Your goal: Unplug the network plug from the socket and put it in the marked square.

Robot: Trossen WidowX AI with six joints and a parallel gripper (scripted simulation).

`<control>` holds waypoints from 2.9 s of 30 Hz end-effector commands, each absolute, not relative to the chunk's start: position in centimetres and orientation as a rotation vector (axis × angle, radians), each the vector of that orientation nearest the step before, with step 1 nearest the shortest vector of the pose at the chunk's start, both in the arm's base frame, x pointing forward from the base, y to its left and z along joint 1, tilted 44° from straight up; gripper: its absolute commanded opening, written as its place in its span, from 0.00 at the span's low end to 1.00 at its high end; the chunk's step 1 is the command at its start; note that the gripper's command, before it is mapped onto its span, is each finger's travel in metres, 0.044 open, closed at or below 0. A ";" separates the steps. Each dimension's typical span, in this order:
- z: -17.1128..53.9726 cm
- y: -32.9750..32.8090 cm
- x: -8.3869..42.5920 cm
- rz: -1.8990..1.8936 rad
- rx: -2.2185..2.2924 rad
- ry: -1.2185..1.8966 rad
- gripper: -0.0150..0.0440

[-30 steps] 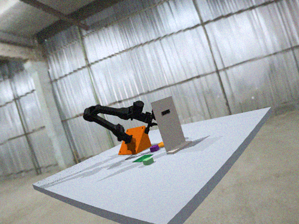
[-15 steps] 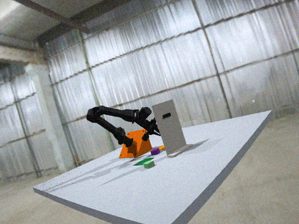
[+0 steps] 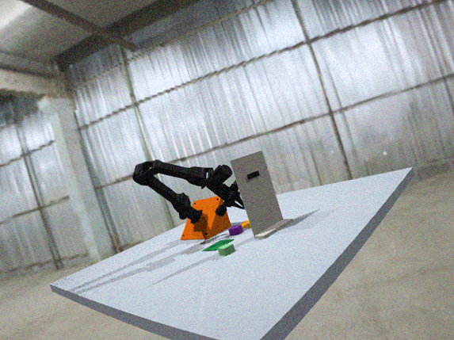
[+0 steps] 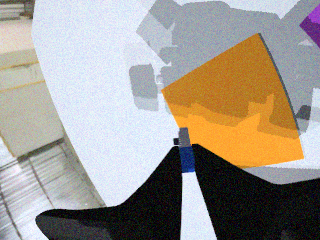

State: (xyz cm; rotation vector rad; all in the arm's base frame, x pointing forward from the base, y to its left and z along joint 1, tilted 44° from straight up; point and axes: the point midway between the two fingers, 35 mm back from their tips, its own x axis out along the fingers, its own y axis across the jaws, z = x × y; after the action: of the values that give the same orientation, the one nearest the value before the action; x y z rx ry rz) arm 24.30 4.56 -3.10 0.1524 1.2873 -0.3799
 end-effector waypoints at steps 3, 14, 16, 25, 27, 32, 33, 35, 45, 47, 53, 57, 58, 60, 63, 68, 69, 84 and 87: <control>-4.2 3.7 24.0 -0.382 0.146 1.303 0.25; -5.4 2.5 23.9 -0.383 0.145 1.303 0.25; -5.7 2.3 23.9 -0.383 0.145 1.303 0.25; -6.6 1.2 23.7 -0.384 0.144 1.302 0.25; -6.9 1.0 23.7 -0.385 0.144 1.302 0.25; -7.0 0.8 23.6 -0.385 0.144 1.302 0.25; -7.0 0.8 23.6 -0.385 0.144 1.302 0.25; -7.0 0.8 23.7 -0.385 0.144 1.302 0.25; -6.9 0.6 24.0 -0.387 0.145 1.297 0.25; -6.9 0.6 24.0 -0.387 0.145 1.297 0.25; -6.9 0.6 24.0 -0.387 0.145 1.297 0.39; -6.9 0.6 24.0 -0.387 0.145 1.297 0.52; -6.9 0.6 24.0 -0.387 0.145 1.297 0.52; -6.9 0.6 24.0 -0.387 0.145 1.297 0.52; -6.8 0.7 23.9 -0.387 0.145 1.297 0.52; -6.4 0.8 23.8 -0.387 0.145 1.298 0.52; -6.3 0.8 23.8 -0.387 0.145 1.298 0.52; -4.9 1.2 23.4 -0.385 0.144 1.301 0.52; -4.6 1.3 23.3 -0.385 0.144 1.301 0.52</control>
State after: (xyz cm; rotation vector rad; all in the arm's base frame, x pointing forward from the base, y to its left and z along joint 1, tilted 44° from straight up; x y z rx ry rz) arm 23.36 1.27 -5.06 0.1417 1.3056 -0.3805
